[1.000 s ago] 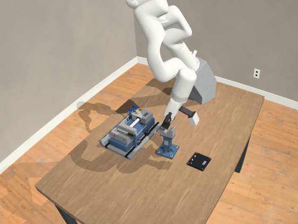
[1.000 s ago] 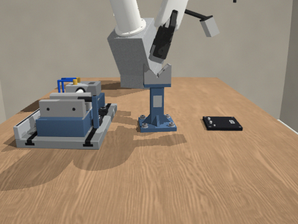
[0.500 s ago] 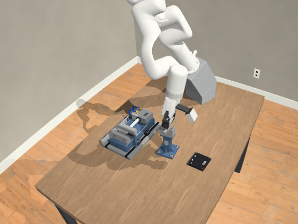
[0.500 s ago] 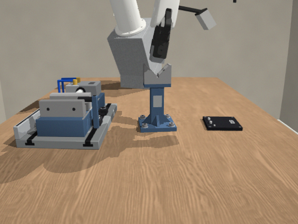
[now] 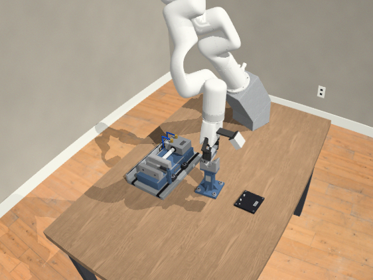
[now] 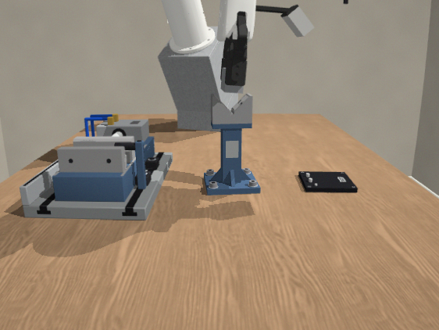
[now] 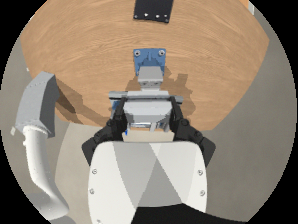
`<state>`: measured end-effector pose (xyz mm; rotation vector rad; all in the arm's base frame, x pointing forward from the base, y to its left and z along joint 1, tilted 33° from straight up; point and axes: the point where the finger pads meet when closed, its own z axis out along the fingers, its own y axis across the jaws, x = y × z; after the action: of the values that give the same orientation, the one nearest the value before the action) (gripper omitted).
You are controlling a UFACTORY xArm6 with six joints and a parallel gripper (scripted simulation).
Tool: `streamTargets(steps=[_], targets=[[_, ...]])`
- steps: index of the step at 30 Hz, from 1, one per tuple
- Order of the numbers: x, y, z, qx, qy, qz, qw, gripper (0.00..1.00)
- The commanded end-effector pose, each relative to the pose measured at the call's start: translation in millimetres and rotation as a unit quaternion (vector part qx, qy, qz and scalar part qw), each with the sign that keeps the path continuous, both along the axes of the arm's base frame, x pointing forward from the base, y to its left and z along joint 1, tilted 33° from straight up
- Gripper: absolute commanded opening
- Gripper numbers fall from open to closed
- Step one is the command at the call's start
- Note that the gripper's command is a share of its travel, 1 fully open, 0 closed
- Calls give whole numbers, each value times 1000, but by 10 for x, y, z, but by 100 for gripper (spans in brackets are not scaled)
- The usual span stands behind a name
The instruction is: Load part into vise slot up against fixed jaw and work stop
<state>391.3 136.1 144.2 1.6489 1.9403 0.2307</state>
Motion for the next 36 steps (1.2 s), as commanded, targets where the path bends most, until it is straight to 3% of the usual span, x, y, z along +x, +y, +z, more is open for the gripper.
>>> streamTargets(steps=[1, 36], targets=[[5, 3, 10, 15, 4, 9, 1000, 0], [6, -2, 13, 33, 8, 19, 999, 0]])
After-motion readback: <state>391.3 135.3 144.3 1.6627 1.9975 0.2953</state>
